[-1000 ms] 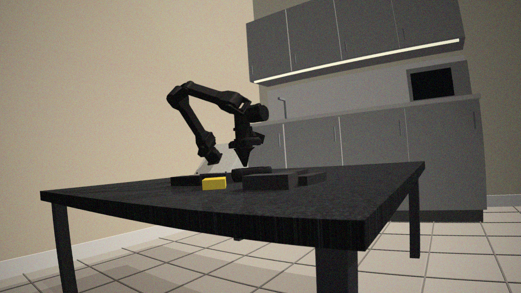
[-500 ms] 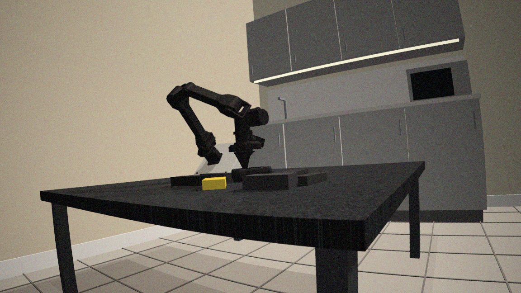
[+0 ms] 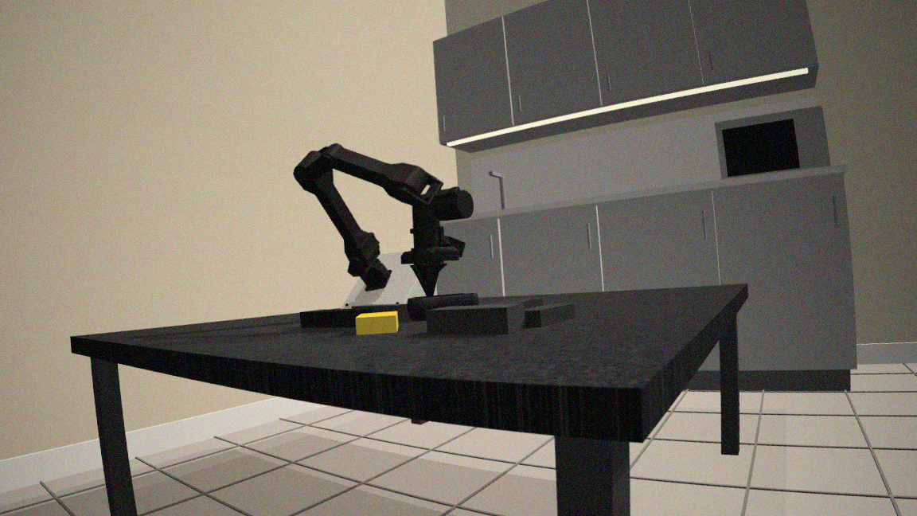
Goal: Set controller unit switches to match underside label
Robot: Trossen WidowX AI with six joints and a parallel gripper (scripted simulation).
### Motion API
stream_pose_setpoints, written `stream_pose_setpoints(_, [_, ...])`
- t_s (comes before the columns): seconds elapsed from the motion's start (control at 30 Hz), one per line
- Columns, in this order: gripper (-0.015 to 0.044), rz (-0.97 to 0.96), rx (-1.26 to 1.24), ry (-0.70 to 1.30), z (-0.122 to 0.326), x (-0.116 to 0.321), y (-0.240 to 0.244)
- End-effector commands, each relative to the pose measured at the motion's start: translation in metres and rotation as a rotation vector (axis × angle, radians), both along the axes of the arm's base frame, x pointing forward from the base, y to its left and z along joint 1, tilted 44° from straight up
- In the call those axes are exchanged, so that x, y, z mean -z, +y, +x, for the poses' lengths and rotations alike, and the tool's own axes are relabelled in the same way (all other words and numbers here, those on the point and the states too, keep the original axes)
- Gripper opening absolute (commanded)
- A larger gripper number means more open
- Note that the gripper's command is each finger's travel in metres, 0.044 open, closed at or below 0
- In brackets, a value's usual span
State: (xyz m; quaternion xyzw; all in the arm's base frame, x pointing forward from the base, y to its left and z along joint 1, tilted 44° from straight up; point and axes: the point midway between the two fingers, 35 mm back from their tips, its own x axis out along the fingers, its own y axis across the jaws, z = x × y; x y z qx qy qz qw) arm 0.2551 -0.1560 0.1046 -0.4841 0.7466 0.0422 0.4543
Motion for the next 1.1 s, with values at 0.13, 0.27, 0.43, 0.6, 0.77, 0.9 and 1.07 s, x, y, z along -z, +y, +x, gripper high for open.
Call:
stream_pose_setpoints(0.13, [0.0000,-0.002,-0.010,-0.017,0.007,-0.026,0.024])
stream_pose_setpoints(0.27, [0.0000,-0.002,-0.010,-0.017,0.016,-0.018,0.032])
stream_pose_setpoints(0.43, [0.0000,-0.002,-0.010,-0.017,0.019,-0.014,0.035])
stream_pose_setpoints(0.6, [0.0000,-0.002,-0.010,-0.017,0.019,-0.009,0.030])
stream_pose_setpoints(0.77, [0.0000,-0.002,-0.010,-0.018,0.019,-0.003,0.025])
stream_pose_setpoints(0.9, [0.0000,-0.002,-0.010,-0.018,0.018,0.001,0.020])
stream_pose_setpoints(1.07, [0.0000,-0.002,-0.010,-0.018,0.017,0.007,0.014])
